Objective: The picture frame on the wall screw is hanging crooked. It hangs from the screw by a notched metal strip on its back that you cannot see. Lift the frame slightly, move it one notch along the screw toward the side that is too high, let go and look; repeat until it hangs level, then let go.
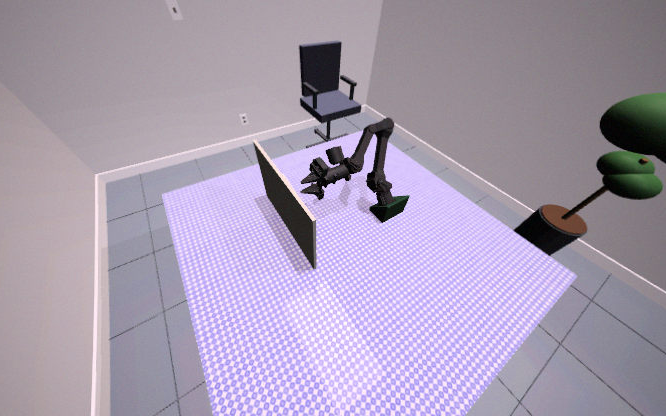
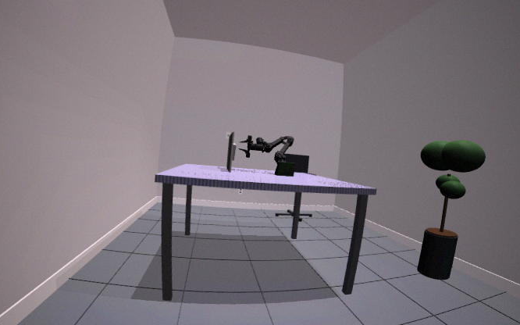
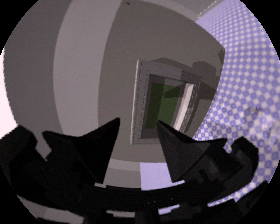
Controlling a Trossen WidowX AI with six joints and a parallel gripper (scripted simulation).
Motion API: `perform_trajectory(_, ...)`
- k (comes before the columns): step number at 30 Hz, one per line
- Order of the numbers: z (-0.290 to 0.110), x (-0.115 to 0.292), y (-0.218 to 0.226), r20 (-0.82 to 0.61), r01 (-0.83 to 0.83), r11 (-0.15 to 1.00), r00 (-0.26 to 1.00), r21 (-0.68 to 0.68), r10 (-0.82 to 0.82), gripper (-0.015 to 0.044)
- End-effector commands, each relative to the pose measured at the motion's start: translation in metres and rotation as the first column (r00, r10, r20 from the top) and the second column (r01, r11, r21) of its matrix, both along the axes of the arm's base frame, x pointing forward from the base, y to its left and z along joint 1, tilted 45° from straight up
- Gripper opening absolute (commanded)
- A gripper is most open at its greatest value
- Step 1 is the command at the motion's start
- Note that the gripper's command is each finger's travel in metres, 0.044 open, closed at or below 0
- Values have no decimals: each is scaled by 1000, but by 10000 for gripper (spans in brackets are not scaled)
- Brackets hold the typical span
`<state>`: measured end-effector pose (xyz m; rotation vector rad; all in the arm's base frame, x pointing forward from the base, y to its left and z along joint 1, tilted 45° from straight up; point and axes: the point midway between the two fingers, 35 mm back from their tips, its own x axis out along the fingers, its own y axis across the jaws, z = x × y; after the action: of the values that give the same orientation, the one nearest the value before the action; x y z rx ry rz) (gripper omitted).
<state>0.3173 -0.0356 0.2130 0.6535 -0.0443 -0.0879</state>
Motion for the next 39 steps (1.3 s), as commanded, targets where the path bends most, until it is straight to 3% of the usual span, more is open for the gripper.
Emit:
perform_trajectory(1,0,2,-1,-1,3,1000,1000,3,-3,260)
perform_trajectory(39,1,42,-5,1,3,1000,1000,3,-3,260)
